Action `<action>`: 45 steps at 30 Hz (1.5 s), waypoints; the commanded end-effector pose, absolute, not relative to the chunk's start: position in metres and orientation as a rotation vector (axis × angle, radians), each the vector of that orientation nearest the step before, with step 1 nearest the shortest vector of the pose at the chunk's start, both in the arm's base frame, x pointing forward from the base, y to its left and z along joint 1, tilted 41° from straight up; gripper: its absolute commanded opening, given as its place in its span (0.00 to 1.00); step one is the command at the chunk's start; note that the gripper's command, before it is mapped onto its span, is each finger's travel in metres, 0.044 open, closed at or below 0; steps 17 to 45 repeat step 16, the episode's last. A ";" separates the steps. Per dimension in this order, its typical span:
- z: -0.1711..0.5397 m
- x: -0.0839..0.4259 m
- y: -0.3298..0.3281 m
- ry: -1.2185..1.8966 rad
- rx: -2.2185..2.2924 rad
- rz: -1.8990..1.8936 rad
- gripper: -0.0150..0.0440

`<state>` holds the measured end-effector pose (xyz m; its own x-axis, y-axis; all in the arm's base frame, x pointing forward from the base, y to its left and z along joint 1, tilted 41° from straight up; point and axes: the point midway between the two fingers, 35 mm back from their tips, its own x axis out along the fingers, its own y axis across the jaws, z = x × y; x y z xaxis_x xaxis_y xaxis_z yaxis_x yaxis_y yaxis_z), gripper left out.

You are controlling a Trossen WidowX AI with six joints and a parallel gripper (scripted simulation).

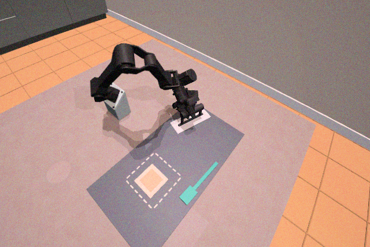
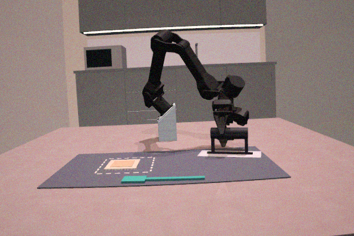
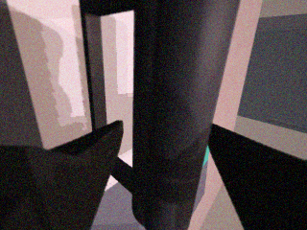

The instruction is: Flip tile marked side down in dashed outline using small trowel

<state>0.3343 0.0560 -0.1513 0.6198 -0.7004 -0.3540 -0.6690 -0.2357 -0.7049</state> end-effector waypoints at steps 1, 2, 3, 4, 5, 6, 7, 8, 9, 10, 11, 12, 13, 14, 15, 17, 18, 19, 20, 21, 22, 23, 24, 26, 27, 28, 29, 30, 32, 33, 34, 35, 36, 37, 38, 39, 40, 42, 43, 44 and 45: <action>-0.150 0.332 0.062 1.077 -1.946 -0.043 0.76; -0.150 0.331 0.064 1.077 -1.945 -0.042 0.76; -0.150 0.330 0.066 1.078 -1.944 -0.040 0.76; -0.149 0.328 0.067 1.078 -1.943 -0.039 0.76; -0.149 0.327 0.069 1.078 -1.942 -0.038 0.76; -0.148 0.325 0.071 1.079 -1.942 -0.037 0.76; -0.148 0.324 0.073 1.079 -1.941 -0.037 0.76; -0.147 0.323 0.074 1.080 -1.941 -0.036 0.76; -0.147 0.321 0.076 1.080 -1.940 -0.036 0.76; -0.146 0.320 0.077 1.080 -1.940 -0.035 0.76; -0.145 0.318 0.079 1.080 -1.940 -0.035 0.76; -0.144 0.317 0.081 1.080 -1.940 -0.035 0.76; -0.144 0.315 0.082 1.081 -1.939 -0.035 0.76; -0.143 0.314 0.084 1.081 -1.939 -0.036 0.76; -0.142 0.313 0.085 1.081 -1.940 -0.036 0.76; -0.141 0.311 0.087 1.080 -1.940 -0.037 0.76; -0.141 0.311 0.087 1.080 -1.940 -0.037 0.76; -0.141 0.311 0.087 1.080 -1.940 -0.037 0.76; -0.141 0.311 0.087 1.080 -1.940 -0.037 0.76; -0.141 0.311 0.087 1.080 -1.940 -0.037 0.76; -0.141 0.311 0.087 1.080 -1.940 -0.037 0.76; -0.141 0.311 0.087 1.080 -1.940 -0.037 0.76; -0.141 0.311 0.087 1.080 -1.940 -0.037 0.76; -0.141 0.311 0.087 1.080 -1.940 -0.037 0.76; -0.141 0.311 0.087 1.080 -1.940 -0.037 0.76; -0.141 0.311 0.087 1.080 -1.940 -0.037 0.76; -0.141 0.311 0.087 1.080 -1.940 -0.037 0.76; -0.141 0.311 0.087 1.080 -1.940 -0.037 0.76; -0.141 0.311 0.087 1.080 -1.940 -0.037 0.76; -0.141 0.311 0.087 1.080 -1.940 -0.037 0.76; -0.141 0.311 0.087 1.080 -1.940 -0.037 0.76; -0.141 0.311 0.087 1.080 -1.940 -0.037 0.76; -0.141 0.311 0.087 1.080 -1.940 -0.037 0.76; -0.141 0.311 0.087 1.080 -1.940 -0.037 0.76; -0.141 0.311 0.087 1.080 -1.940 -0.037 0.76; -0.141 0.311 0.087 1.080 -1.940 -0.037 0.76; -0.141 0.311 0.087 1.080 -1.940 -0.037 0.76; -0.141 0.311 0.087 1.080 -1.940 -0.037 0.76; -0.141 0.311 0.087 1.080 -1.940 -0.037 0.76; -0.141 0.311 0.087 1.080 -1.940 -0.037 0.76; -0.141 0.311 0.087 1.080 -1.940 -0.037 0.76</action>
